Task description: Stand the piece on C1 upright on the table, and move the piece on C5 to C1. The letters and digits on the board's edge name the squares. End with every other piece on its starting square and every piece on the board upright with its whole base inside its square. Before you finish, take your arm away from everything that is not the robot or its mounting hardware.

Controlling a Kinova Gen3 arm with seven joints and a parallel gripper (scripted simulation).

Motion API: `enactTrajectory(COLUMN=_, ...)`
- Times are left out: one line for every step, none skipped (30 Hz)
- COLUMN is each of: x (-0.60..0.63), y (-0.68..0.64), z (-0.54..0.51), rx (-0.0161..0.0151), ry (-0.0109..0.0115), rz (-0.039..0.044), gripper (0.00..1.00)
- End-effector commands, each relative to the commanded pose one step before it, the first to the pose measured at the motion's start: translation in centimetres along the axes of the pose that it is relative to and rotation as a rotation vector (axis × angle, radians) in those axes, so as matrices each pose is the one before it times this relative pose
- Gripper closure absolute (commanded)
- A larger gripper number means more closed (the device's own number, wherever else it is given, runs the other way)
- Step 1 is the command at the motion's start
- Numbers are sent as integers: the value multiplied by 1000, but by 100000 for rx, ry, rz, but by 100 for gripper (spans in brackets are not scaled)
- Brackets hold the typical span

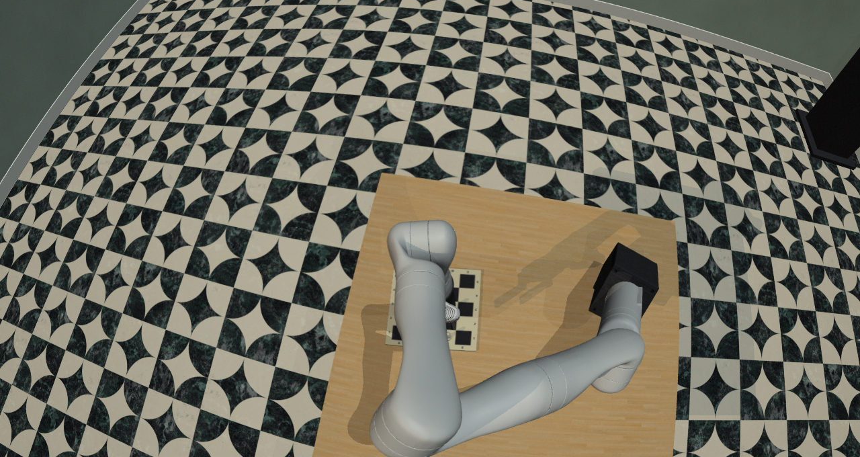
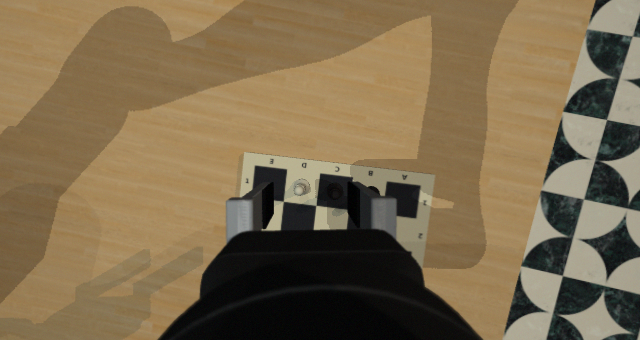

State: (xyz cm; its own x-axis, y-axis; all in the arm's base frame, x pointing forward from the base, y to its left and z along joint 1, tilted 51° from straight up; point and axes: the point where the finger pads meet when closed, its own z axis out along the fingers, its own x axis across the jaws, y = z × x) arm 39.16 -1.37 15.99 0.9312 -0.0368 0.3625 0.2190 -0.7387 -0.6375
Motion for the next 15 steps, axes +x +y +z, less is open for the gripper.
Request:
enactTrajectory(x=273, y=348, z=-318, rx=276, ry=1929, rz=3371, gripper=0)
enactTrajectory(x=0, y=0, z=0, rx=0, ry=0, rz=0, gripper=0)
enactTrajectory(x=0, y=0, z=0, rx=0, ry=0, rz=0, gripper=0)
enactTrajectory(x=0, y=0, z=0, rx=0, ry=0, rz=0, gripper=0)
enactTrajectory(x=0, y=0, z=0, rx=0, ry=0, rz=0, gripper=0)
enactTrajectory(x=246, y=245, z=-230, rx=347, ry=1582, rz=2856, gripper=0)
enactTrajectory(x=0, y=0, z=0, rx=0, ry=0, rz=0, gripper=0)
enactTrajectory(x=0, y=0, z=0, rx=0, ry=0, rz=0, gripper=0)
enactTrajectory(x=0, y=0, z=0, rx=0, ry=0, rz=0, gripper=0)
enactTrajectory(x=0, y=0, z=0, rx=0, ry=0, rz=0, gripper=0)
enactTrajectory(x=221, y=211, z=-203, rx=312, ry=1372, rz=2468, gripper=0)
enactTrajectory(x=0, y=0, z=0, rx=0, ry=0, rz=0, gripper=0)
enactTrajectory(x=0, y=0, z=0, rx=0, ry=0, rz=0, gripper=0)
enactTrajectory(x=0, y=0, z=0, rx=0, ry=0, rz=0, gripper=0)
enactTrajectory(x=0, y=0, z=0, rx=0, ry=0, rz=0, gripper=0)
